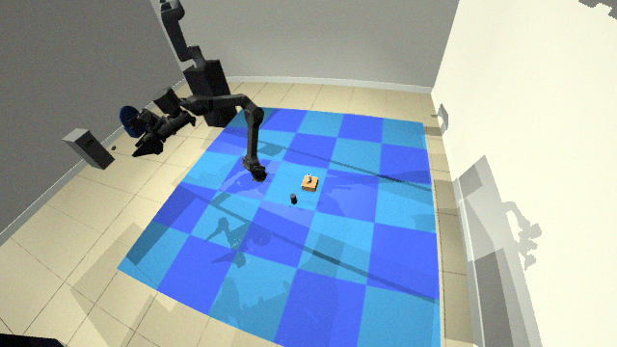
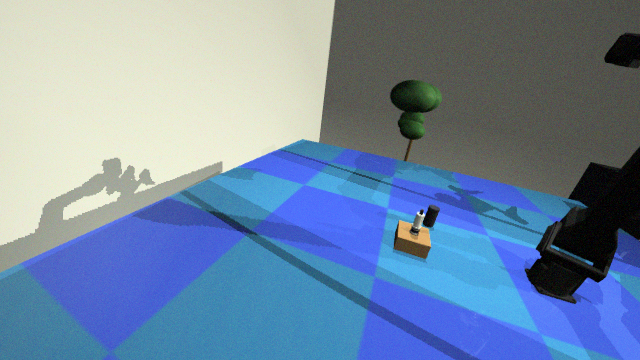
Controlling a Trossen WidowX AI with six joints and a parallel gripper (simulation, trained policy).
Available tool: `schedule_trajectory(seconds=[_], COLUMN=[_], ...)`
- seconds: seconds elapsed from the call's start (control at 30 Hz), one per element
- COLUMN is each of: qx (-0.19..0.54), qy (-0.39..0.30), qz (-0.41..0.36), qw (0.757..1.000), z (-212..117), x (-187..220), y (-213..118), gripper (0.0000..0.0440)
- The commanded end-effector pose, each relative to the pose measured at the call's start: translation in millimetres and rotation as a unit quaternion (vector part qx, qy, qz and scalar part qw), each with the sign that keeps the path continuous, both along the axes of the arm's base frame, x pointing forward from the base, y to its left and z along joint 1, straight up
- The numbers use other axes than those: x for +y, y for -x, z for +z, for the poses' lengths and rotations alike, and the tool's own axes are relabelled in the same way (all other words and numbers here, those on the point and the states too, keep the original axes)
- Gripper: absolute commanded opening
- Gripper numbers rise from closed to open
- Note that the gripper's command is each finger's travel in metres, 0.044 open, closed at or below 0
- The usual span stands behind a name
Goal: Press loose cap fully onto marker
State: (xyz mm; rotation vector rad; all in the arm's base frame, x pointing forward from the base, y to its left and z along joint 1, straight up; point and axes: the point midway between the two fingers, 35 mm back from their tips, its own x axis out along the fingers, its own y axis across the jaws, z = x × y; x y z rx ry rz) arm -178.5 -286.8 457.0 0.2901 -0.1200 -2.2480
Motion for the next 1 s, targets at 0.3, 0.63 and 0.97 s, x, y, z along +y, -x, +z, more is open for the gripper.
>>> schedule_trajectory(seconds=[0.3, 0.63, 0.97], qx=[-0.028, -0.051, -0.074], qy=[-0.013, -0.036, -0.058], qz=[0.039, 0.075, 0.108], qw=[0.999, 0.995, 0.990], z=[-16.8, -34.9, -52.7], x=[-18.9, -33.6, -45.7], y=[-24.9, -51.0, -77.6], gripper=[0.0224, 0.0243, 0.0260])
